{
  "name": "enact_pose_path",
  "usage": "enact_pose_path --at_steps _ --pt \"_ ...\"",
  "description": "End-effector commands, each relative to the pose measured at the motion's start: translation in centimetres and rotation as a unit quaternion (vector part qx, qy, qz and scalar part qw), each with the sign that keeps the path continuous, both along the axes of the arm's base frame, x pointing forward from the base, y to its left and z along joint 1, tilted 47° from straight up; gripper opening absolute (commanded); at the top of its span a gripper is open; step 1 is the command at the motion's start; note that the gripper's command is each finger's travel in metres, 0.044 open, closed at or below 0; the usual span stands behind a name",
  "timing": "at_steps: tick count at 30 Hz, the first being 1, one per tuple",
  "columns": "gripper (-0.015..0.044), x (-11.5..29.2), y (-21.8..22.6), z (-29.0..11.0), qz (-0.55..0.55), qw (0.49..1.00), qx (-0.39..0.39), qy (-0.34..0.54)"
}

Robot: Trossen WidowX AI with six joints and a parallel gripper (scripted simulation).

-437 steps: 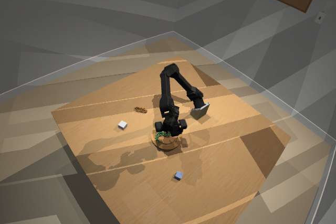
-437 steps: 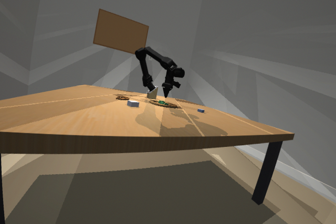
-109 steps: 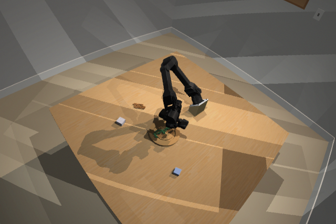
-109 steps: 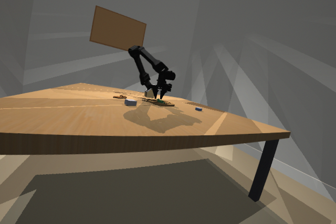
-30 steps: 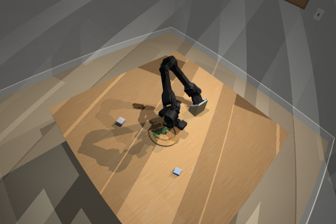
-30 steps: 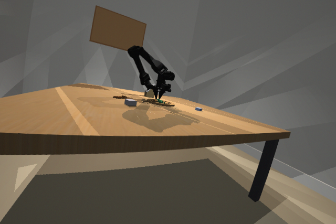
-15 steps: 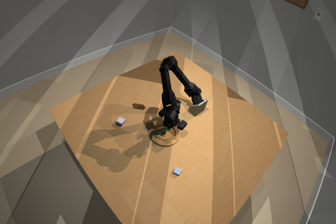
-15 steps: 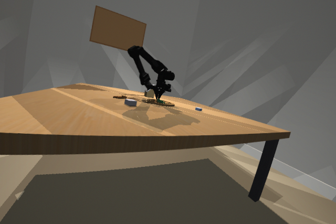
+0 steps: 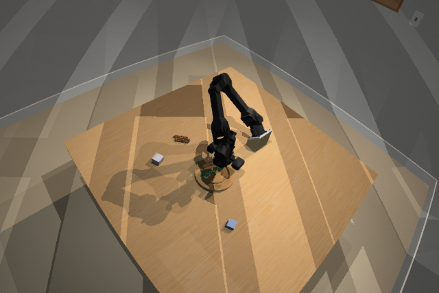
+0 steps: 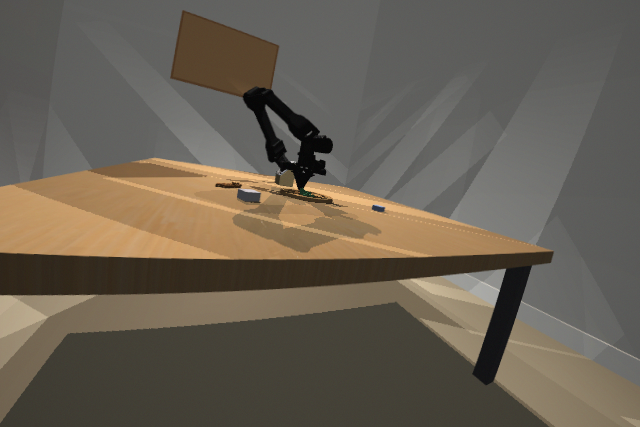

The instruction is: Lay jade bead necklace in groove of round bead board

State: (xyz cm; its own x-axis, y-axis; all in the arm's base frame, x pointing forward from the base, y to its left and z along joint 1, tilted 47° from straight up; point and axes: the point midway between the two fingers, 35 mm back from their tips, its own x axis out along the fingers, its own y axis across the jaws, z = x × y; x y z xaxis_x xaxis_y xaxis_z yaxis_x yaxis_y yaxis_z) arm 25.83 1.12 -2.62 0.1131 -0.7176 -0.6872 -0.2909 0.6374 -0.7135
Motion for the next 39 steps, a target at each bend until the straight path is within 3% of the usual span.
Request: enact_pose_path --at_steps 1,38,39 --pt "0.0 0.0 0.0 0.0 0.0 1.0 0.0 0.0" --pt "0.0 -0.6 1.0 -1.4 0.003 1.0 -0.004 0.003" --pt "0.0026 -0.5 1.4 -0.9 0.003 1.0 -0.003 -0.001"
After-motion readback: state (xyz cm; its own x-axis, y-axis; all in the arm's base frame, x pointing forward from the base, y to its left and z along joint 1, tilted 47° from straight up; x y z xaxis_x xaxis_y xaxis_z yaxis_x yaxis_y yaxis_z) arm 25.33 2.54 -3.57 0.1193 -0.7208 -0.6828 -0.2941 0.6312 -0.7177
